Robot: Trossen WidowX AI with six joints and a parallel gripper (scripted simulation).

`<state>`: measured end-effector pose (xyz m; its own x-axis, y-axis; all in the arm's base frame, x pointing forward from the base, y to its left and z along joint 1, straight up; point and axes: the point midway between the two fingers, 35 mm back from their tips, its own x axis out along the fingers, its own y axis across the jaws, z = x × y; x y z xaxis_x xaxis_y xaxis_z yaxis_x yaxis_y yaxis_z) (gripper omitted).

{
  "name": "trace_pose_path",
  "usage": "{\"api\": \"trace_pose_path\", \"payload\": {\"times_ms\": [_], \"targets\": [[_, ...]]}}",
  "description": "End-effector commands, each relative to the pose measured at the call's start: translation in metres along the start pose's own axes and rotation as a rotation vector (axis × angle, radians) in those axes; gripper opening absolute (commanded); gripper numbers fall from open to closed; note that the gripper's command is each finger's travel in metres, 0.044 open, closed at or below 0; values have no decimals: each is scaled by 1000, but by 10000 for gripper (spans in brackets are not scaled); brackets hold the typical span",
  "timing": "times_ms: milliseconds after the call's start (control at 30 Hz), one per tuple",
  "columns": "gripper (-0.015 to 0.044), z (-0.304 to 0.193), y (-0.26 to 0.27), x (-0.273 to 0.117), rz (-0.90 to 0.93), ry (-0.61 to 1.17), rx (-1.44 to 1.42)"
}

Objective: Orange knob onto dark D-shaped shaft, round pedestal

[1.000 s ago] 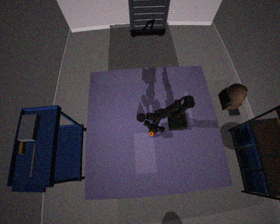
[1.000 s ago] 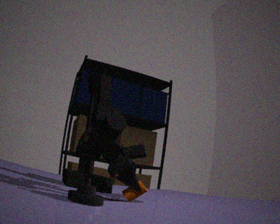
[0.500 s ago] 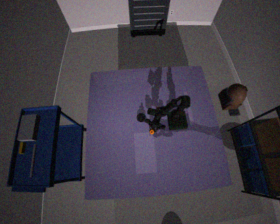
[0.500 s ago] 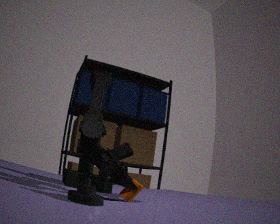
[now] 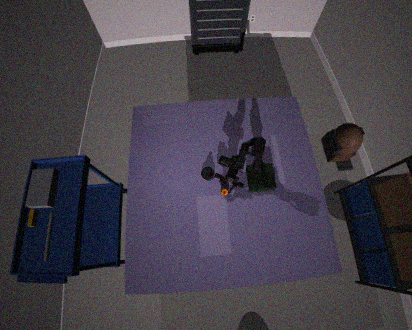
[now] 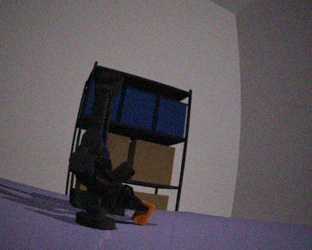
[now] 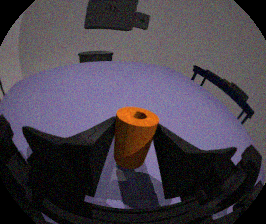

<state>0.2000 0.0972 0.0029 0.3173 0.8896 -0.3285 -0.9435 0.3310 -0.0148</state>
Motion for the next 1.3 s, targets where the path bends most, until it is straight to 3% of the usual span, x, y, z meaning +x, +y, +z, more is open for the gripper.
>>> {"api": "trace_pose_path", "payload": {"times_ms": [0, 133, 300, 400, 433, 1200, 1267], "targets": [[179, -3, 2, -3, 1, -65, 5], [179, -7, 2, -6, 2, -131, 5], [179, -5, 2, -7, 0, -87, 5], [258, -5, 3, -5, 4, -105, 10], [260, -5, 3, -5, 4, -105, 10], [260, -5, 3, -5, 4, -105, 10], [312, -5, 3, -5, 4, -105, 10]]}}
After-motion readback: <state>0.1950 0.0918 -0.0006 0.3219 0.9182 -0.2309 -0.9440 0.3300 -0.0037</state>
